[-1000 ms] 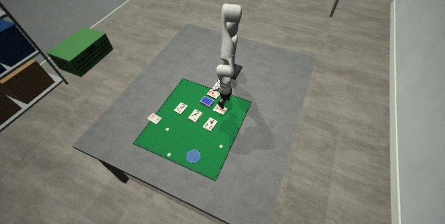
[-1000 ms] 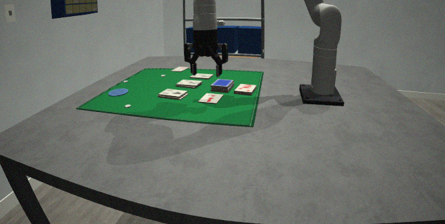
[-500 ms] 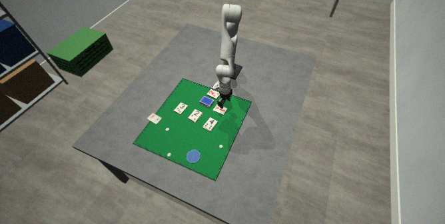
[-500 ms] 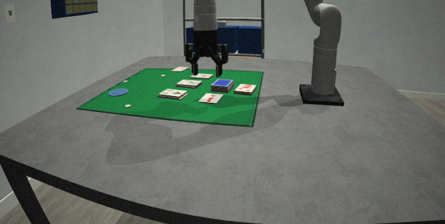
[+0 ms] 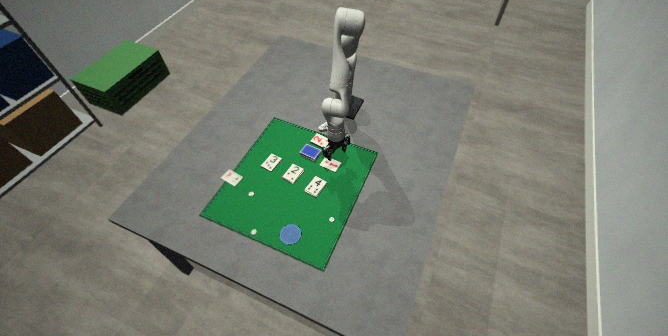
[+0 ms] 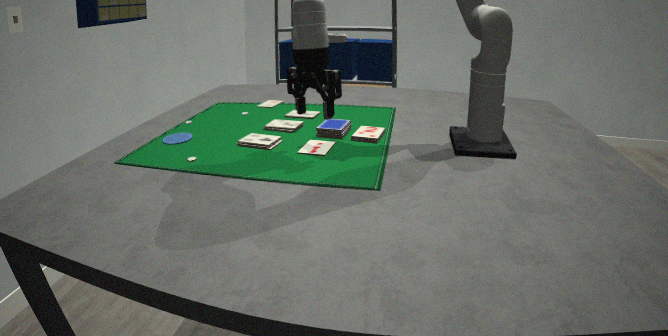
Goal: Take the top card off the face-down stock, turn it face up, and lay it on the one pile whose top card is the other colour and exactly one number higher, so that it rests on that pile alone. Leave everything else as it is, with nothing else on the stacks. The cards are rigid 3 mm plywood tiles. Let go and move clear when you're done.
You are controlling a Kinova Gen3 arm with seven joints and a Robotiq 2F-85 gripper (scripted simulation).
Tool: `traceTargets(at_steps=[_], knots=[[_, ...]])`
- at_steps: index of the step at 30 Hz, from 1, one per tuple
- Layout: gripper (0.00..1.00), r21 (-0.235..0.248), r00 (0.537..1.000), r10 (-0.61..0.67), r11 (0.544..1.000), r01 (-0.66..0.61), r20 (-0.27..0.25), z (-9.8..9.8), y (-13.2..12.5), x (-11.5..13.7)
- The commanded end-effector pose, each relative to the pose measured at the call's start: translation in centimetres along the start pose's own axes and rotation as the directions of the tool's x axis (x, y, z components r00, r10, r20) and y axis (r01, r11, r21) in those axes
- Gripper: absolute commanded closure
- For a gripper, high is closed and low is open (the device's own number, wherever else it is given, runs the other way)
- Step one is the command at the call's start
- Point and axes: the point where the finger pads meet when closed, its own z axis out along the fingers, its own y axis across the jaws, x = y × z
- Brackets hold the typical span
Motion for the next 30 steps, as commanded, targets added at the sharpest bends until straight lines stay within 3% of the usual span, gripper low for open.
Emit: traceTargets(at_steps=[1,7,14,17,23,30], knots=[[0.15,-0.013,0.997,0.079,0.997,-0.080,-0.017,0.4,0.6,0.5],[0.15,-0.017,0.948,0.318,0.948,-0.319,-0.033,0.8,0.7,1.1],[0.15,-0.012,0.807,0.588,0.808,-0.590,-0.051,1.3,0.8,1.8],[0.15,-0.011,0.789,0.613,0.789,-0.614,-0.053,1.4,0.8,1.9],[0.15,0.003,0.569,0.820,0.570,-0.822,-0.062,1.7,0.8,2.3],[0.15,0.022,0.260,0.964,0.261,-0.965,-0.058,2.0,0.6,2.8]])
